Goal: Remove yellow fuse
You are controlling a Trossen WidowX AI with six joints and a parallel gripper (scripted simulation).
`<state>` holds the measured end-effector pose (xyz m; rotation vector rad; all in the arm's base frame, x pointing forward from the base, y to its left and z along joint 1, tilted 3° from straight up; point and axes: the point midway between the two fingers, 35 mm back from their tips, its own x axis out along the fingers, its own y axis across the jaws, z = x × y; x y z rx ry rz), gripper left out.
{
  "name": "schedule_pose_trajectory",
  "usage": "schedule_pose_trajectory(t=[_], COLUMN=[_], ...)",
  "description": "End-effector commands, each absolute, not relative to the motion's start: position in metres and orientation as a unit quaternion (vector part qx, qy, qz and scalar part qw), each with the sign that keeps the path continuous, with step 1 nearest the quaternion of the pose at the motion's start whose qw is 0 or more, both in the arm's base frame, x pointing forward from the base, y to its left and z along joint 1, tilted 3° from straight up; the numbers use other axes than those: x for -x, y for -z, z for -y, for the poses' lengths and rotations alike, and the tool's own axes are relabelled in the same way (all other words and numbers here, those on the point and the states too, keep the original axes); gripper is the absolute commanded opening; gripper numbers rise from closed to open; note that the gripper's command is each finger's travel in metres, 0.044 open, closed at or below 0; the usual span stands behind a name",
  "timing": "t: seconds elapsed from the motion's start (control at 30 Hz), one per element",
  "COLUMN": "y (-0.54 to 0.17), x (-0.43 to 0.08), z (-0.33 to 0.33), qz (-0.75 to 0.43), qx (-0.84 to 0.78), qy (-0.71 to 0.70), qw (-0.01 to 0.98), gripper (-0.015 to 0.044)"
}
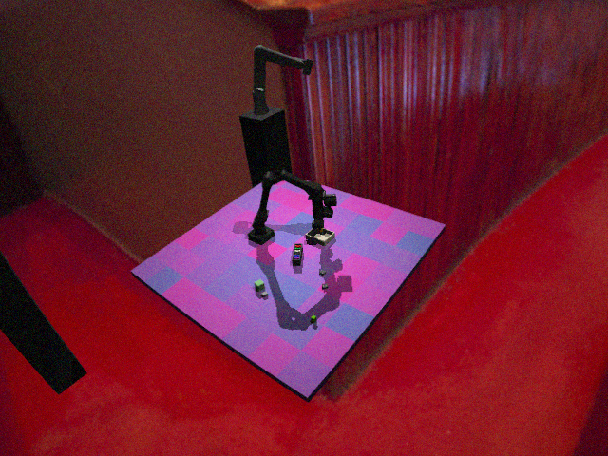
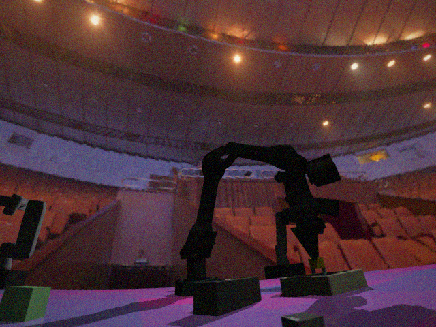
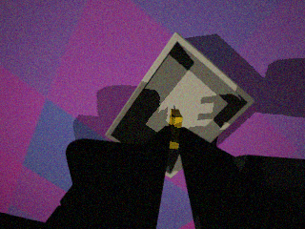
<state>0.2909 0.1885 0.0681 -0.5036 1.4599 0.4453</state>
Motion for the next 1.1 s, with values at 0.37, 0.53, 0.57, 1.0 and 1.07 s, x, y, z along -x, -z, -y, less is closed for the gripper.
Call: schedule_pose_trajectory(t=[0.37,0.53,0.57,1.0,1.07], y=[-0.068,-0.105,-0.105,-0.105,-0.105], x=[-0.291,-0.288,-0.288,-0.288,-0.288], z=[-0.189,-0.188,-0.188,-0.189,-0.189], qz=[-0.654,-0.655,-0.655,-0.653,-0.653], qx=[0.226,0.227,0.227,0.226,0.226], qy=[-0.199,-0.197,-0.197,-0.201,-0.201], qw=[0.694,0.693,0.693,0.694,0.694], gripper=[0.0315,0.033,0.033,0.033,0.033])
